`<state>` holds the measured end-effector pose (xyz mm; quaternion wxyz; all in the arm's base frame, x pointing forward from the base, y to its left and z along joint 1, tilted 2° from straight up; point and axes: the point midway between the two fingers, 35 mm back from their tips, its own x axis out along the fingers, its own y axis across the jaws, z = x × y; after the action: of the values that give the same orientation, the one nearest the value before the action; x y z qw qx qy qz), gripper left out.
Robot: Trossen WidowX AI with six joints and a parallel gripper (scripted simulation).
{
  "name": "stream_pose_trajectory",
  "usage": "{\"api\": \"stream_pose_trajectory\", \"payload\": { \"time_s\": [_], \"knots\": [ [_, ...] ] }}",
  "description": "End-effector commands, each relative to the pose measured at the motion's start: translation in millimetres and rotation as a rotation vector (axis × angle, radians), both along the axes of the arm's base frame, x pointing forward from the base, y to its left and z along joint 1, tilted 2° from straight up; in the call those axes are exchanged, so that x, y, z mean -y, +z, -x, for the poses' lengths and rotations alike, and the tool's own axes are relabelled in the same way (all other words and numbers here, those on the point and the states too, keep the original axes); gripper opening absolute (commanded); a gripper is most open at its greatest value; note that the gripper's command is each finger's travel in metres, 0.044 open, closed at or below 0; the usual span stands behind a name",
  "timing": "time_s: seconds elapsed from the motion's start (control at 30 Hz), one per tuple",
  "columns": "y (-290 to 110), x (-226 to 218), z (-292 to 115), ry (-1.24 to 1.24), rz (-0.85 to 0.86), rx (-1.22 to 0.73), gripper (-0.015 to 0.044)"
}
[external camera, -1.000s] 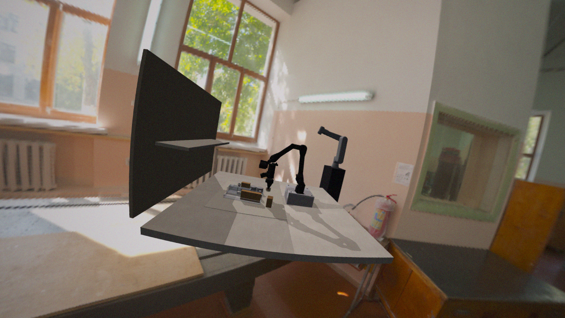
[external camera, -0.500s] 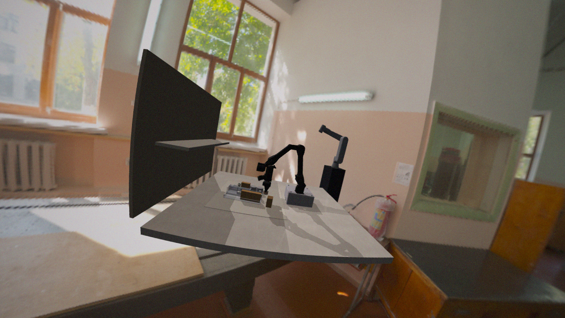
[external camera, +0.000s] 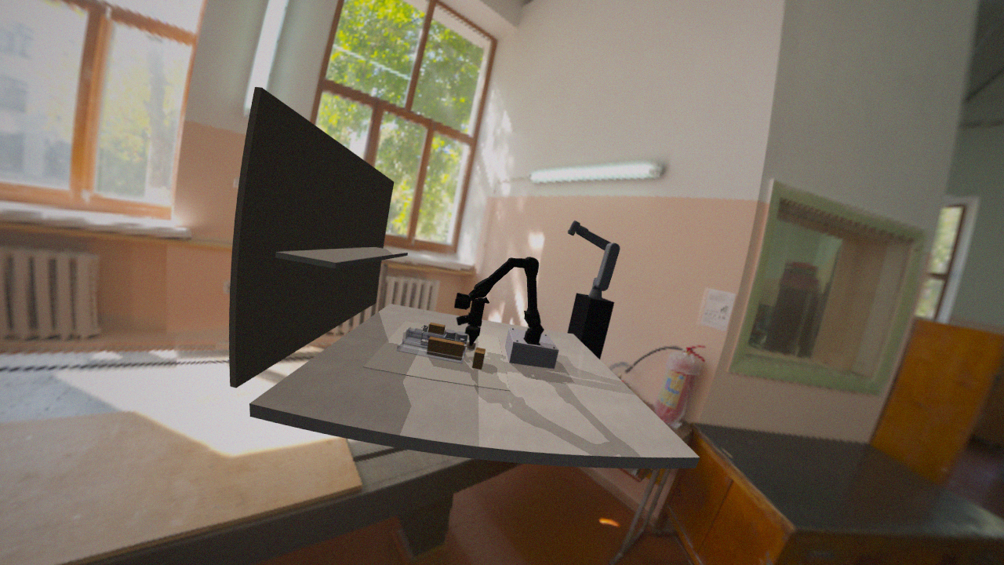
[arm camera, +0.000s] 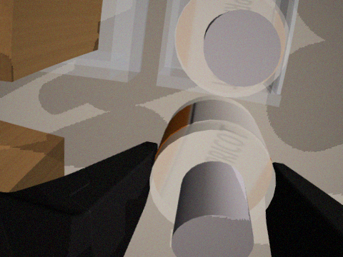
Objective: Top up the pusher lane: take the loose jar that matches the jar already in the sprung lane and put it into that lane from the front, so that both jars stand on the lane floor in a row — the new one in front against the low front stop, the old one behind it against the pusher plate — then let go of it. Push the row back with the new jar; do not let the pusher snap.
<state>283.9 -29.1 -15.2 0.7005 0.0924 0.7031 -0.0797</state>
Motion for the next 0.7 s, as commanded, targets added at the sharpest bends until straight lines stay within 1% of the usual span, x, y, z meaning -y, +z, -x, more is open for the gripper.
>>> {"api": "stream_pose_trajectory", "payload": {
  "time_s": [0.0, 0.67],
  "knots": [
    [-1.2, -0.3, -0.9, -0.003, -0.003, -0.002, 0.0],
    [-1.4, 1.8, -9.8, -0.003, -0.003, -0.002, 0.0]
  ]
}}
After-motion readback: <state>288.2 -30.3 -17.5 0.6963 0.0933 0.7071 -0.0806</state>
